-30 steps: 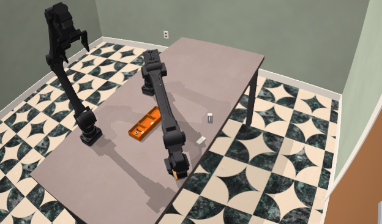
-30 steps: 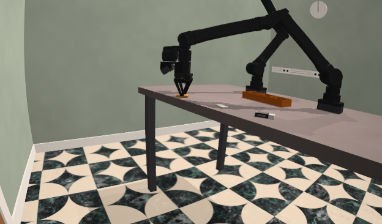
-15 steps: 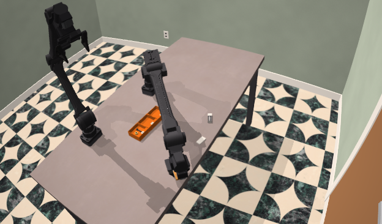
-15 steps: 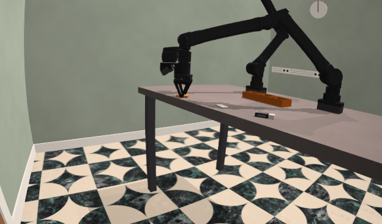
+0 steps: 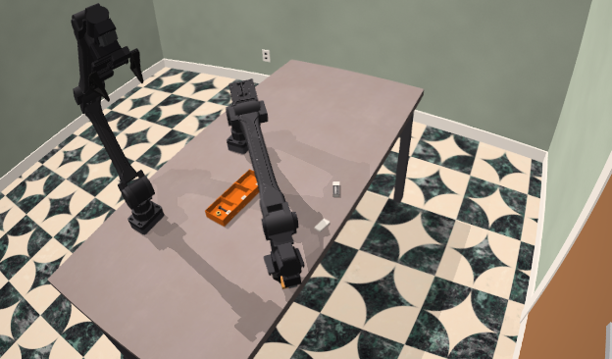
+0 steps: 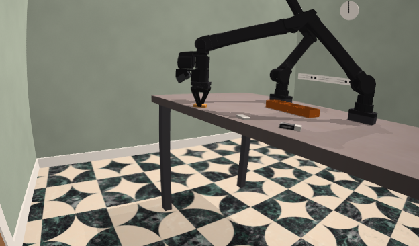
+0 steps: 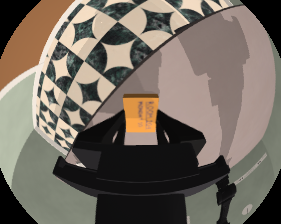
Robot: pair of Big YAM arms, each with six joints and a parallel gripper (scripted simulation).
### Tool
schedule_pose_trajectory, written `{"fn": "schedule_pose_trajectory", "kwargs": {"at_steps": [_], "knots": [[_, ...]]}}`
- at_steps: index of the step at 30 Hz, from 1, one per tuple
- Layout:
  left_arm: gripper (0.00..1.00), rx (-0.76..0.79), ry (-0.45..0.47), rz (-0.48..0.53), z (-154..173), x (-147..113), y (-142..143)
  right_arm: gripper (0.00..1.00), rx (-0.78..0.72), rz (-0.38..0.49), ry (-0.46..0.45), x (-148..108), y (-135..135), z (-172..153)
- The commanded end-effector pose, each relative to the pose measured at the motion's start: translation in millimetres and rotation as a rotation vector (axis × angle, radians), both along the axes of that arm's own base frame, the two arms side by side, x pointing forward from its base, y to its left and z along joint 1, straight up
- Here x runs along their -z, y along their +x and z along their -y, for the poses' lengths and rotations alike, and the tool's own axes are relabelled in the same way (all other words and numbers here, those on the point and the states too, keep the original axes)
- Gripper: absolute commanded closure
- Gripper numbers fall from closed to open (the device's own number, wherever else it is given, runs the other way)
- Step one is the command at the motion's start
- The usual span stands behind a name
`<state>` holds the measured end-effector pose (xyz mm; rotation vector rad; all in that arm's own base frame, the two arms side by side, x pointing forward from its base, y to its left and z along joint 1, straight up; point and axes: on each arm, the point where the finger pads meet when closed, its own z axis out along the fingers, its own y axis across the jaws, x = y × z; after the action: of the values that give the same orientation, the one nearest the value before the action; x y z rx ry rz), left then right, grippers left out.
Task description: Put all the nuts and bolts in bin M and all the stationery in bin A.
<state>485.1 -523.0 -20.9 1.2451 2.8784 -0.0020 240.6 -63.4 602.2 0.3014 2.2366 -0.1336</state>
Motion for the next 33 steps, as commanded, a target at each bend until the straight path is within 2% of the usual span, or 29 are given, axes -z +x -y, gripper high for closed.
{"fn": "schedule_pose_trajectory", "kwargs": {"at_steps": [1,23,24,25,26,33], "knots": [[0.66,0.004,-0.006,0.003,4,8,4,0.00,-0.003,-0.003,-0.007,-1,-6,0],[0.66,0.004,0.001,-0.004,1,13,2,0.00,-0.003,-0.003,-0.007,-1,-6,0],[0.66,0.004,-0.002,-0.001,4,1,5,0.00,-0.003,-0.003,-0.007,-1,-6,0],[0.66,0.004,-0.041,0.036,13,-32,13,0.00,-0.003,-0.003,-0.007,-1,-6,0],[0.66,0.004,-0.060,0.053,15,-53,15,0.00,-0.003,-0.003,-0.007,-1,-6,0],[0.66,0.004,-0.060,0.053,14,-74,14,0.00,-0.003,-0.003,-0.007,-1,-6,0]]}}
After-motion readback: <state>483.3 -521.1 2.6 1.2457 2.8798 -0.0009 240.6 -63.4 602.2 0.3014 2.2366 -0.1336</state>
